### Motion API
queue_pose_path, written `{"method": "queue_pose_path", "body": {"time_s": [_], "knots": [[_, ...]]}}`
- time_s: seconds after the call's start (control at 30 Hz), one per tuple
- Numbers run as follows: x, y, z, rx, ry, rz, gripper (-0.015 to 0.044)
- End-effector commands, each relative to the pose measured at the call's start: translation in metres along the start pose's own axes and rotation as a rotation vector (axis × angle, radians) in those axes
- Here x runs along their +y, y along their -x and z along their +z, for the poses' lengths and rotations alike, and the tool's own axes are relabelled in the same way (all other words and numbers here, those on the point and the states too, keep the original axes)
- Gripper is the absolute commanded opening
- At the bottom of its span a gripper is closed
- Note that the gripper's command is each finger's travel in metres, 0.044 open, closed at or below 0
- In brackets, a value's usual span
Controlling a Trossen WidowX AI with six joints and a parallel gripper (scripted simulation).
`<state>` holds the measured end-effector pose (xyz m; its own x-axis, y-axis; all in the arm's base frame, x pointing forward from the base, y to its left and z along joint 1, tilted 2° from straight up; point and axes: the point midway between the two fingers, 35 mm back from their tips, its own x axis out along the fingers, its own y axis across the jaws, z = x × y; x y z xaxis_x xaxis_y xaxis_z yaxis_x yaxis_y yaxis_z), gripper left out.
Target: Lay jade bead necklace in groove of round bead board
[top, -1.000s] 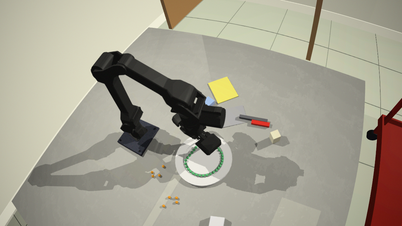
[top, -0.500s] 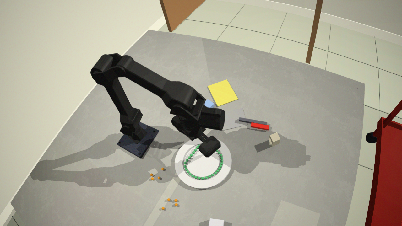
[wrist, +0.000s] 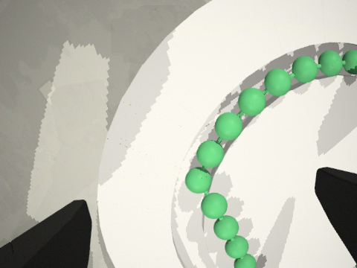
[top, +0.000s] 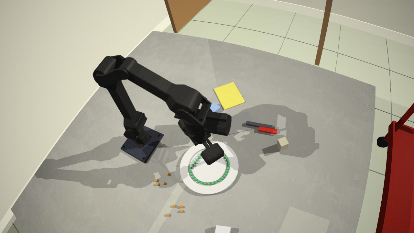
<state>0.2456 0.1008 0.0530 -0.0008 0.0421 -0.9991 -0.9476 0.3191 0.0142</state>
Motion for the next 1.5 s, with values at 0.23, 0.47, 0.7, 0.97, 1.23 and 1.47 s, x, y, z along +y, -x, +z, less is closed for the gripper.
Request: {"method": "queue_pose_path", "body": {"time_s": [0.23,0.47,0.7,0.97,1.23,1.47], "knots": [[-0.016,0.014,-0.034,0.001,-1.128,-0.003,0.012],[-0.024,0.023,-0.055,0.001,-1.789,-0.005,0.012],[-0.027,0.028,-0.068,0.0,-2.199,-0.006,0.012],[-0.028,0.031,-0.076,-0.001,-2.504,-0.007,0.012],[-0.028,0.031,-0.076,-0.001,-2.504,-0.007,0.012],[-0.028,0.031,-0.076,-0.001,-2.504,-0.007,0.012]]}}
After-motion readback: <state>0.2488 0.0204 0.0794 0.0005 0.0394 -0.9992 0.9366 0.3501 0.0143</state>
